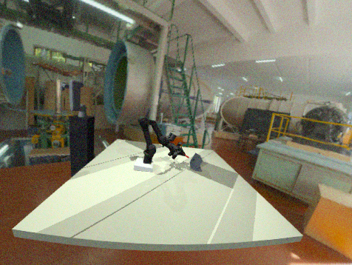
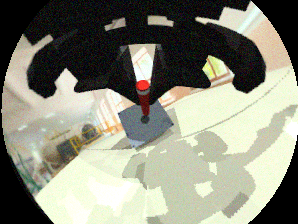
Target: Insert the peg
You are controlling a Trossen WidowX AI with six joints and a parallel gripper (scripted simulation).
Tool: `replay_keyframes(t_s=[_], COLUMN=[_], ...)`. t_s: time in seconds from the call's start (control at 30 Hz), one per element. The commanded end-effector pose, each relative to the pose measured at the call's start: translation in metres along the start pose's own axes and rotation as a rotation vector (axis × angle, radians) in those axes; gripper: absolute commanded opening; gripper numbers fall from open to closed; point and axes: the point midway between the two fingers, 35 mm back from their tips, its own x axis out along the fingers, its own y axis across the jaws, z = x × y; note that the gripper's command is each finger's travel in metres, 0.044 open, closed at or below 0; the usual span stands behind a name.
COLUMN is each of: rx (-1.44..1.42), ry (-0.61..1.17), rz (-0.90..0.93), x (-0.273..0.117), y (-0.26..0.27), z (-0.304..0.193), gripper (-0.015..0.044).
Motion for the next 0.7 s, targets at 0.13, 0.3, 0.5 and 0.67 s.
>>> replay_keyframes(t_s=[0.13, 0.3, 0.5, 0.67], rx=[0.007, 0.013, 0.016, 0.016], ry=[0.005, 0.009, 0.013, 0.017], rz=[-0.012, -0.018, -0.024, -0.029], x=[0.005, 0.008, 0.0103, 0.0126], y=[-0.0008, -0.0012, -0.0013, -0.0013], z=[0.0008, 0.0012, 0.0015, 0.0019], gripper=[0.0, 0.0, 0.0, 0.0])
